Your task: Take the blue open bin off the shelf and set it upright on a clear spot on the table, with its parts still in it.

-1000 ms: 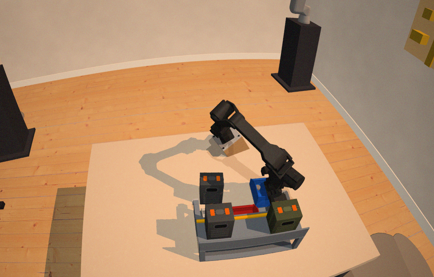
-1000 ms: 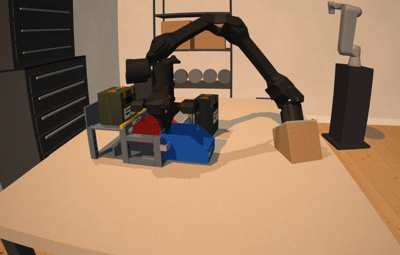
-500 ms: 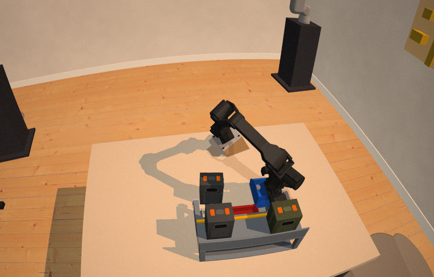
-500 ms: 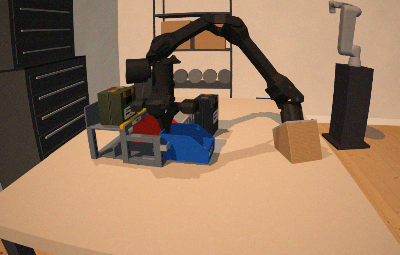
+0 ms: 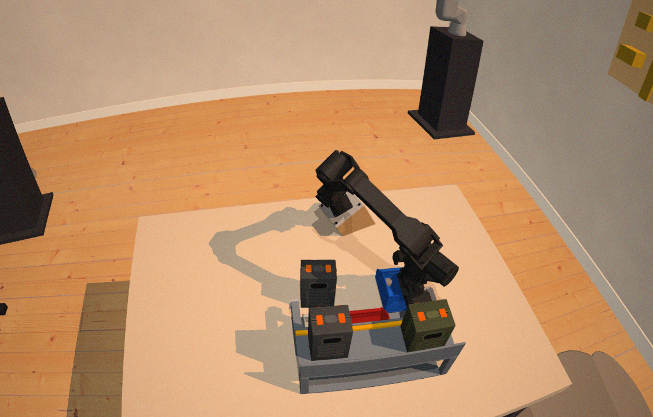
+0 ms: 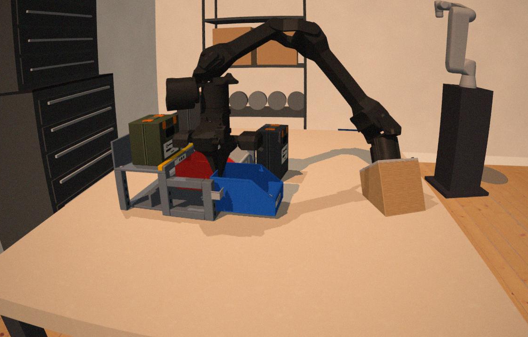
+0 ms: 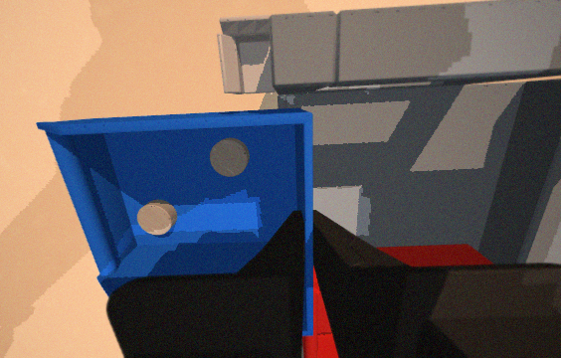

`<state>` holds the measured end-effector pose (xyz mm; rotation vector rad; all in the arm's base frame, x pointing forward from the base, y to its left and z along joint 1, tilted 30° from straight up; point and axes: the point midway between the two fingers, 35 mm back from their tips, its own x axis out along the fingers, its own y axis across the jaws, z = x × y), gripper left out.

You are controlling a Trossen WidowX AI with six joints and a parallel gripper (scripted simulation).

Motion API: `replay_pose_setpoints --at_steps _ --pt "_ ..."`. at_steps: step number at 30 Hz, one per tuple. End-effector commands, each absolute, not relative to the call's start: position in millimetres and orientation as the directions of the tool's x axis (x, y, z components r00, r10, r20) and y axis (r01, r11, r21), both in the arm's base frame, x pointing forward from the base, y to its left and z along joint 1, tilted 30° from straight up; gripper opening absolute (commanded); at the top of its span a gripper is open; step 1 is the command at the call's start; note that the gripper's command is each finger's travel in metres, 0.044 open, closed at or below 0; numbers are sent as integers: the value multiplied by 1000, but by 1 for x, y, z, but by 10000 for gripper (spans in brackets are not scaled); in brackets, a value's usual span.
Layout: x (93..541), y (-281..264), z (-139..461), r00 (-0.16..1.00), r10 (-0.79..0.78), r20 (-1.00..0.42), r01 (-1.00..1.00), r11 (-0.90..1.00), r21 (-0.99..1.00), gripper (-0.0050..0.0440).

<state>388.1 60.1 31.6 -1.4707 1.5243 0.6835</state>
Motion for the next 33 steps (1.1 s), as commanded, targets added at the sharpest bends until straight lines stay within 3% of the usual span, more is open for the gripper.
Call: replay_pose_setpoints --at_steps 1,33 --pt "391 62 39 114 -477 -871 -968 146 -206 0" --pt "380 66 41 115 -483 -868 -968 142 -207 0"
